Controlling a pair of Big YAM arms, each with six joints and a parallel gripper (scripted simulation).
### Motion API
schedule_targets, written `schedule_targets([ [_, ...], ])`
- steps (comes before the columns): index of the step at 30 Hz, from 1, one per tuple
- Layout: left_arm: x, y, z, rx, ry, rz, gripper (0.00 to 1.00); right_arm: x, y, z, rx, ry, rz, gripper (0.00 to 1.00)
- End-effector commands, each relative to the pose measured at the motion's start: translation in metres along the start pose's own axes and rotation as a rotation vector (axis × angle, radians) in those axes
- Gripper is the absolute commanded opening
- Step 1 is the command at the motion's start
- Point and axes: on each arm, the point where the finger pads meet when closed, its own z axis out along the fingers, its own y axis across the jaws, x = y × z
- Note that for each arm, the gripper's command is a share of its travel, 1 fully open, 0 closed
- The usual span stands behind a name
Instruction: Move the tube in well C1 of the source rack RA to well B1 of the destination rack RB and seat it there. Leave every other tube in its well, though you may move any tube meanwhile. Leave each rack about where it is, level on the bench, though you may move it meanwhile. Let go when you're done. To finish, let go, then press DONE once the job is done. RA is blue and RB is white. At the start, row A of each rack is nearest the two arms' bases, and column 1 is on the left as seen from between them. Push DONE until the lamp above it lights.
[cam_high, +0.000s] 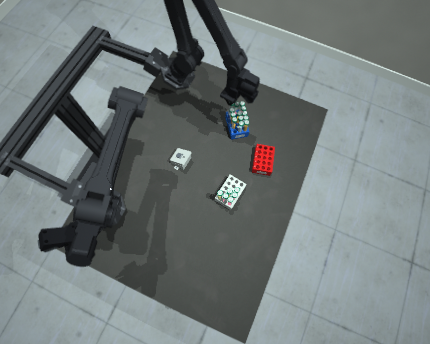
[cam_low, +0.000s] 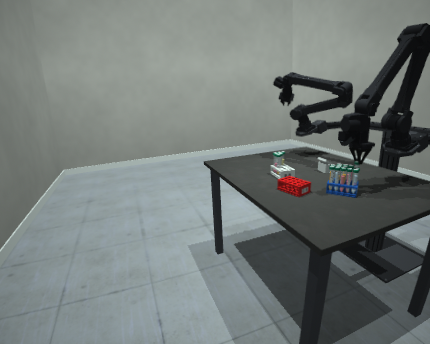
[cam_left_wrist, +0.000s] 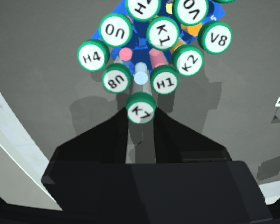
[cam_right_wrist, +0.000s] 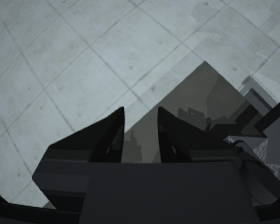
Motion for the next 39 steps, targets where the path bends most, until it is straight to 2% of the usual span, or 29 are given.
schedule_targets([
  [1, -0.023, -0.001, -0.018, -0.002, -0.051, -0.001, 0.00, -0.008, 0.009, -0.011, -0.029, -0.016, 0.009, 0.30],
  [7, -0.016, -0.002, -0.019, -0.002, -0.039, 0.001, 0.00, -0.008, 0.009, -0.011, -0.029, -0.016, 0.009, 0.30],
  [13, -0.023, -0.001, -0.030, -0.002, -0.052, -0.001, 0.00, -0.008, 0.009, -0.011, -0.029, -0.016, 0.009, 0.30],
  [18, -0.016, -0.001, -0.031, -0.002, -0.040, 0.000, 0.00, -0.008, 0.009, -0.011, -0.029, -0.016, 0.009, 0.30],
  [20, -0.023, -0.001, -0.037, -0.002, -0.053, -0.001, 0.00, -0.008, 0.009, -0.011, -0.029, -0.016, 0.009, 0.30],
  [39, -0.020, -0.001, -0.052, -0.002, -0.050, -0.001, 0.00, -0.008, 0.009, -0.011, -0.029, -0.016, 0.009, 0.30],
])
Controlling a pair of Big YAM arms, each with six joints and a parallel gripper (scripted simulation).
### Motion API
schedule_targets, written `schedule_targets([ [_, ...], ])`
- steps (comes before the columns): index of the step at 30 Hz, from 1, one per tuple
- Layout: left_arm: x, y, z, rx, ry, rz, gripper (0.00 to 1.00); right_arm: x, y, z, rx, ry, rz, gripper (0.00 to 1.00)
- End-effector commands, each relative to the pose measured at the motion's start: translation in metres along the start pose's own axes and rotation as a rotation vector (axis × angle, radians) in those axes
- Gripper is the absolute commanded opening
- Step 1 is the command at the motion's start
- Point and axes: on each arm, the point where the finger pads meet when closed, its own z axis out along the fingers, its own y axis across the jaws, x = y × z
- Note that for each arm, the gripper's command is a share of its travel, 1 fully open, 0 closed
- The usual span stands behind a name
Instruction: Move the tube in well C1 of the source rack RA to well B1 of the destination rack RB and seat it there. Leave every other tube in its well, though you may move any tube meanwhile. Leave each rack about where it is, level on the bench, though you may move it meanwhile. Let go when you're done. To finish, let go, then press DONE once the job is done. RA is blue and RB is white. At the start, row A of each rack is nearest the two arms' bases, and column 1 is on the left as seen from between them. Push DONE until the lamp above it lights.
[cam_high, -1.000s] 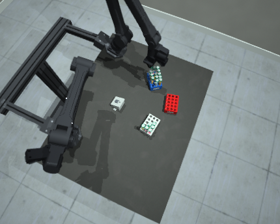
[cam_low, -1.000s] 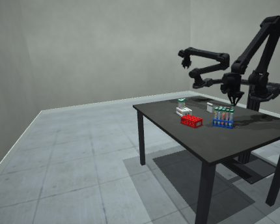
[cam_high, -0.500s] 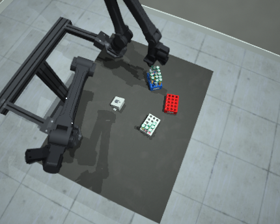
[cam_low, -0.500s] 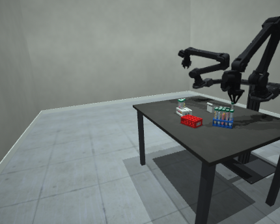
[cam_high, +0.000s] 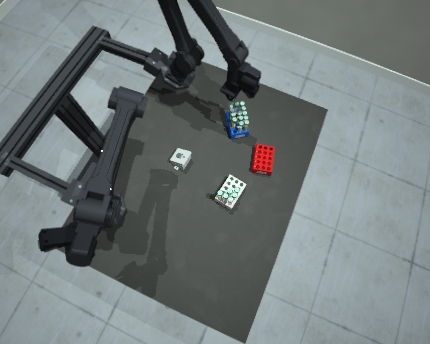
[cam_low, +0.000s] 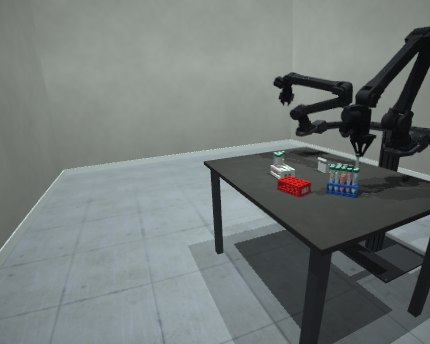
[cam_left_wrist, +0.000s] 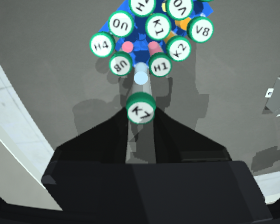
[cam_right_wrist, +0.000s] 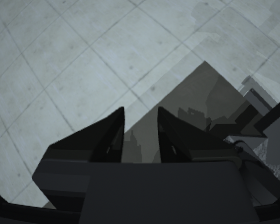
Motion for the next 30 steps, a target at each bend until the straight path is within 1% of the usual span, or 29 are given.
schedule_targets([
  [1, -0.024, -0.001, -0.020, -0.002, -0.054, 0.001, 0.00, -0.008, 0.009, -0.011, -0.029, -0.016, 0.009, 0.30],
  [8, -0.024, -0.001, -0.027, -0.002, -0.055, -0.002, 0.00, -0.008, 0.009, -0.011, -0.029, -0.016, 0.009, 0.30],
  [10, -0.020, -0.001, -0.027, -0.002, -0.047, -0.002, 0.00, -0.008, 0.009, -0.011, -0.029, -0.016, 0.009, 0.30],
  [12, -0.023, -0.001, -0.032, -0.002, -0.056, -0.002, 0.00, -0.008, 0.009, -0.011, -0.029, -0.016, 0.009, 0.30],
  [17, -0.024, -0.001, -0.035, -0.002, -0.056, -0.002, 0.00, -0.008, 0.009, -0.011, -0.029, -0.016, 0.009, 0.30],
  [18, -0.003, -0.003, -0.022, -0.001, -0.014, 0.000, 0.00, -0.008, 0.009, -0.011, -0.029, -0.016, 0.009, 0.30],
  [19, 0.003, -0.005, -0.019, -0.001, -0.005, 0.001, 0.00, -0.008, 0.009, -0.011, -0.029, -0.016, 0.009, 0.30],
  [30, 0.016, -0.017, -0.017, -0.001, -0.005, 0.001, 0.00, -0.008, 0.009, -0.011, -0.029, -0.016, 0.009, 0.30],
])
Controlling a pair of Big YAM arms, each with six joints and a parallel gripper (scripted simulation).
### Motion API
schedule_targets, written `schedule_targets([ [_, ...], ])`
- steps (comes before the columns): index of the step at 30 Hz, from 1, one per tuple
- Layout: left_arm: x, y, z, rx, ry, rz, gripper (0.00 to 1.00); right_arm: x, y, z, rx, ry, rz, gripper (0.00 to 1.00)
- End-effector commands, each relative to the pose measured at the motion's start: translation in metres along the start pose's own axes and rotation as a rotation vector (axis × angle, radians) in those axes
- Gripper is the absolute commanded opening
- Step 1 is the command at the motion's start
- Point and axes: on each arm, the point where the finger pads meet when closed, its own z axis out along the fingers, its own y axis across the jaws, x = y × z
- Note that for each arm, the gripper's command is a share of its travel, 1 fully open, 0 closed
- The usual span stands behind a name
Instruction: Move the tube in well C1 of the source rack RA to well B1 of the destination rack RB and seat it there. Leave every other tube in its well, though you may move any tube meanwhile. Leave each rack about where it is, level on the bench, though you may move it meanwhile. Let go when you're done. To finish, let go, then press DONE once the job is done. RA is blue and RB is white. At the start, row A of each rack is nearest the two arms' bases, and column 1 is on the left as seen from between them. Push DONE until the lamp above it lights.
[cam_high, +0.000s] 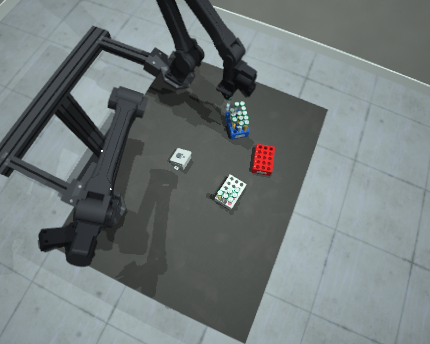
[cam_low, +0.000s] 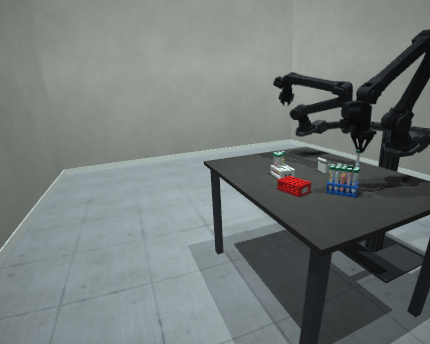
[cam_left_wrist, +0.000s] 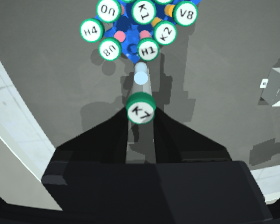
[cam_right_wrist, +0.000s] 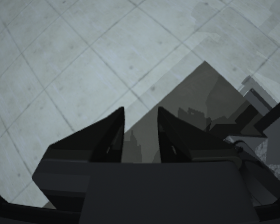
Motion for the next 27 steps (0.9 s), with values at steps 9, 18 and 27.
schedule_targets([
  [9, 0.013, -0.013, -0.002, 0.001, -0.005, -0.011, 0.00, -0.008, 0.009, -0.011, -0.029, -0.016, 0.009, 0.30],
  [18, -0.016, -0.027, -0.014, 0.009, -0.056, -0.018, 0.00, -0.008, 0.009, -0.011, -0.029, -0.016, 0.009, 0.30],
  [27, -0.036, -0.040, -0.013, 0.011, -0.055, -0.019, 0.00, -0.008, 0.009, -0.011, -0.029, -0.016, 0.009, 0.30],
])
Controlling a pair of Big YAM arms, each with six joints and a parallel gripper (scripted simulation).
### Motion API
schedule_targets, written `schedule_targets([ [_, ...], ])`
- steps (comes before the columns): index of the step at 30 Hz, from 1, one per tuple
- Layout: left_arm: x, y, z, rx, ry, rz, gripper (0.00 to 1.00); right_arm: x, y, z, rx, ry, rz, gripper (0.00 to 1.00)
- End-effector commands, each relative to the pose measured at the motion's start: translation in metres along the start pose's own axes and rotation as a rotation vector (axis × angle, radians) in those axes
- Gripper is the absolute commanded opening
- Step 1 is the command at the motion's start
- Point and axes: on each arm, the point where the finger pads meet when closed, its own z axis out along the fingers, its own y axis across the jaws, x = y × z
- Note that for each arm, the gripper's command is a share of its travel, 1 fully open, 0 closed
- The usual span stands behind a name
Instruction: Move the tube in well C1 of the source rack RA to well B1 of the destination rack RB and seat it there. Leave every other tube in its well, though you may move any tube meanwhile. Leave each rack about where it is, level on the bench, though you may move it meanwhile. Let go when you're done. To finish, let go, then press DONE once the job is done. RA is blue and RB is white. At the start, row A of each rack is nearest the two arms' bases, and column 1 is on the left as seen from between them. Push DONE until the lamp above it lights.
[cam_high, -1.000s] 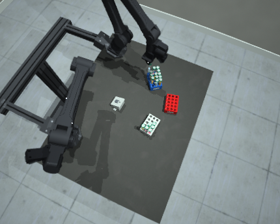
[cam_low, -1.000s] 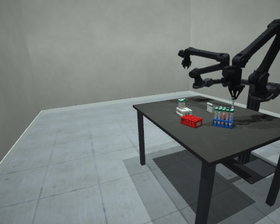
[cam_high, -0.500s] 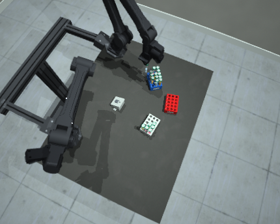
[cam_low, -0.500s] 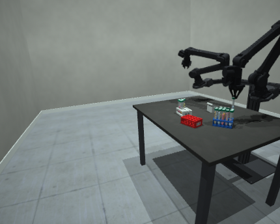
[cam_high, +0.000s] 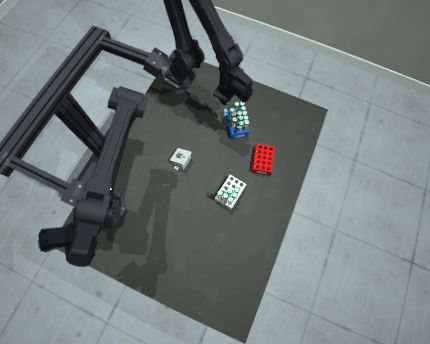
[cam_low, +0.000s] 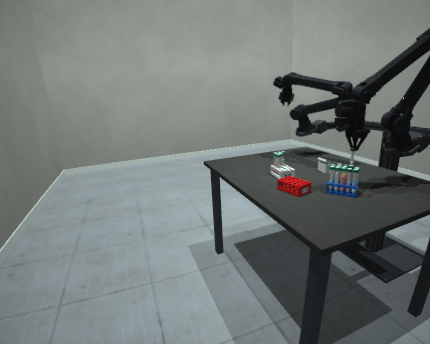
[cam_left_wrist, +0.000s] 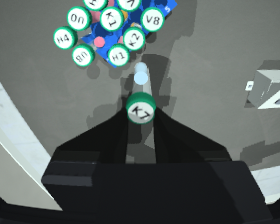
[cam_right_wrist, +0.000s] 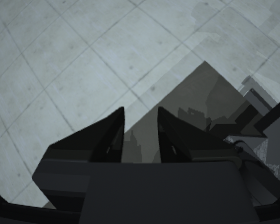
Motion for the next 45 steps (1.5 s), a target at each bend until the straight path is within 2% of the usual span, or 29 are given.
schedule_targets([
  [1, -0.033, -0.011, -0.010, 0.008, -0.042, -0.018, 0.00, -0.008, 0.009, -0.011, -0.029, -0.016, 0.009, 0.30],
  [26, -0.097, -0.054, -0.007, 0.012, -0.036, -0.018, 0.00, -0.008, 0.009, -0.011, -0.029, -0.016, 0.009, 0.30],
  [45, -0.134, -0.080, -0.006, 0.007, -0.016, -0.013, 0.00, -0.008, 0.009, -0.011, -0.029, -0.016, 0.009, 0.30],
])
